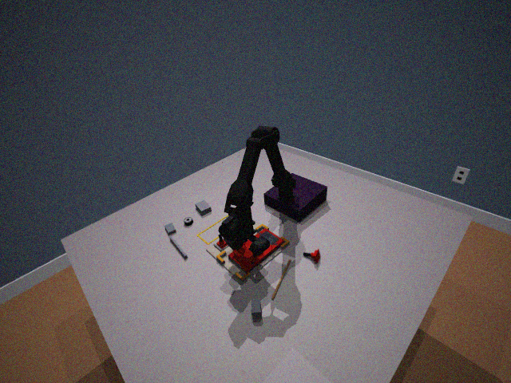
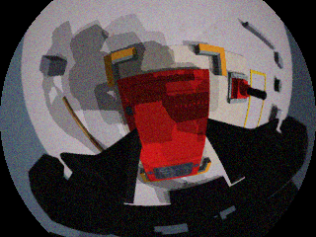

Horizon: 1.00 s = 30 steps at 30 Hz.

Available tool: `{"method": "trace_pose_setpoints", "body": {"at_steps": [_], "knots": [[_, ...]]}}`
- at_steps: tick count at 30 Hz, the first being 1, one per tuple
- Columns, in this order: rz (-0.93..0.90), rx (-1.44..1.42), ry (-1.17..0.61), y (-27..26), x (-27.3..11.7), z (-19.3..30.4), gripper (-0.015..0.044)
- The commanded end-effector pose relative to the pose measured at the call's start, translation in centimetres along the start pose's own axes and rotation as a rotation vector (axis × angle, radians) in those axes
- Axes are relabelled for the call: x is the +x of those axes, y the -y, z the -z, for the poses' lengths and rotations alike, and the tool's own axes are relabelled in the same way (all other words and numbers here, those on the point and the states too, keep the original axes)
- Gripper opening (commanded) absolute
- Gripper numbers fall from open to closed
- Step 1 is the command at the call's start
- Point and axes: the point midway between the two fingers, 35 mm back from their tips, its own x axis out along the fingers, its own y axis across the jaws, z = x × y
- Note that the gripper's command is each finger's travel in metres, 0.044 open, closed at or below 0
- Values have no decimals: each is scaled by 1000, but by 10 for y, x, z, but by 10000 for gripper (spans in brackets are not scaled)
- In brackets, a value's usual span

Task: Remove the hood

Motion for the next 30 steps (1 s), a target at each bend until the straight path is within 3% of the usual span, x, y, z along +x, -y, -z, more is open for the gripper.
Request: {"method": "trace_pose_setpoints", "body": {"at_steps": [1,12,30], "knots": [[-1,0,1,0,0,0,295],[-1,0,1,0,-6,-1,6],[0,0,1,0,-17,-1,0]]}}
